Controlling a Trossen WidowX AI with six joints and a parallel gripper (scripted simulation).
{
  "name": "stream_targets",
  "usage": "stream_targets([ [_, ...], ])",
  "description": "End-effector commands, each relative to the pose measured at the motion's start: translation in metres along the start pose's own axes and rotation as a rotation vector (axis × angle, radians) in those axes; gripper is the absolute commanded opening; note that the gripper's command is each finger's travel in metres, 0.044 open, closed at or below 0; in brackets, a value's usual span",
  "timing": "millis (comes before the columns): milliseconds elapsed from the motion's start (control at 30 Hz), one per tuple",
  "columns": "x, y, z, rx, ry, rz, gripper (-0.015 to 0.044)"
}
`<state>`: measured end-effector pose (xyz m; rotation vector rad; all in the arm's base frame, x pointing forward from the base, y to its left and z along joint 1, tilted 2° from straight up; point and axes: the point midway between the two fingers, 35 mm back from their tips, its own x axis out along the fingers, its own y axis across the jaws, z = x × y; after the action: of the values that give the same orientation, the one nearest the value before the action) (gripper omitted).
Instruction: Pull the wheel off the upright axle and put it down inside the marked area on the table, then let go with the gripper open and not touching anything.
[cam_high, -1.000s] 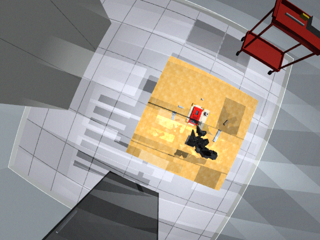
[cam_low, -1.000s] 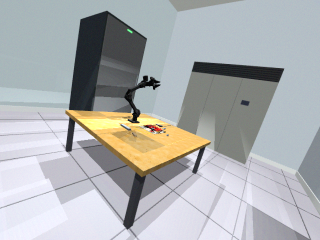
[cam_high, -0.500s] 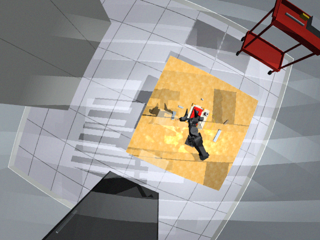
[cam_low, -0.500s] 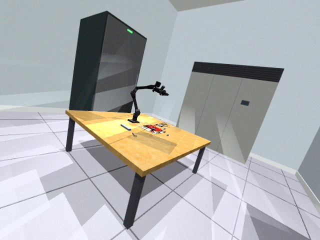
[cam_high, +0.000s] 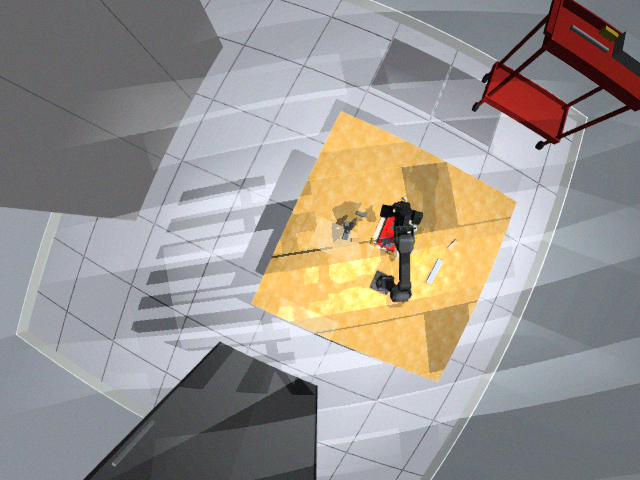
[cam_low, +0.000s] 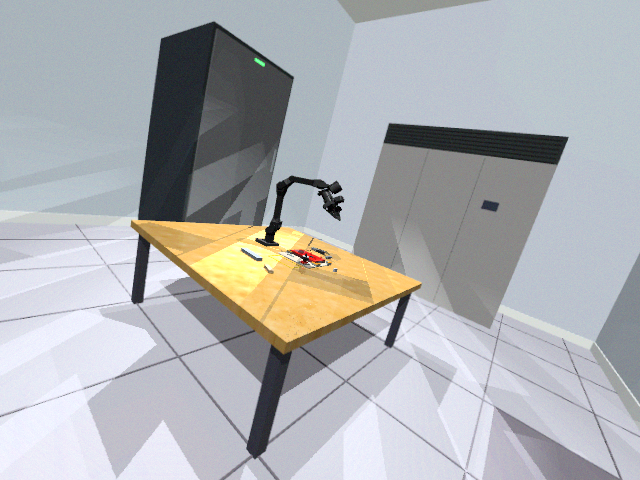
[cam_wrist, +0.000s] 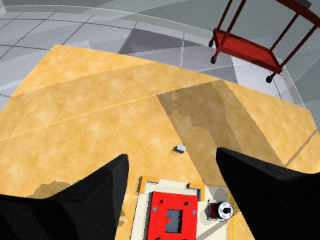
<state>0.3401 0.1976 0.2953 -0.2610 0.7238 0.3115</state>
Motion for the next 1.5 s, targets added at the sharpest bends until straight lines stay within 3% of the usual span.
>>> stream_targets([
  [0, 0.043, -0.04, -0.031, 0.017, 0.212, -0.031, 0.03],
  [433, 0.107, -0.151, -0.156, 0.259, 0.801, 0.056, 0.03],
  [1033, 0.101, -0.155, -0.166, 0.265, 0.809, 0.059, 0.03],
  [1467, 0.15, -0.142, -0.214, 0.265, 0.809, 0.059, 0.03],
])
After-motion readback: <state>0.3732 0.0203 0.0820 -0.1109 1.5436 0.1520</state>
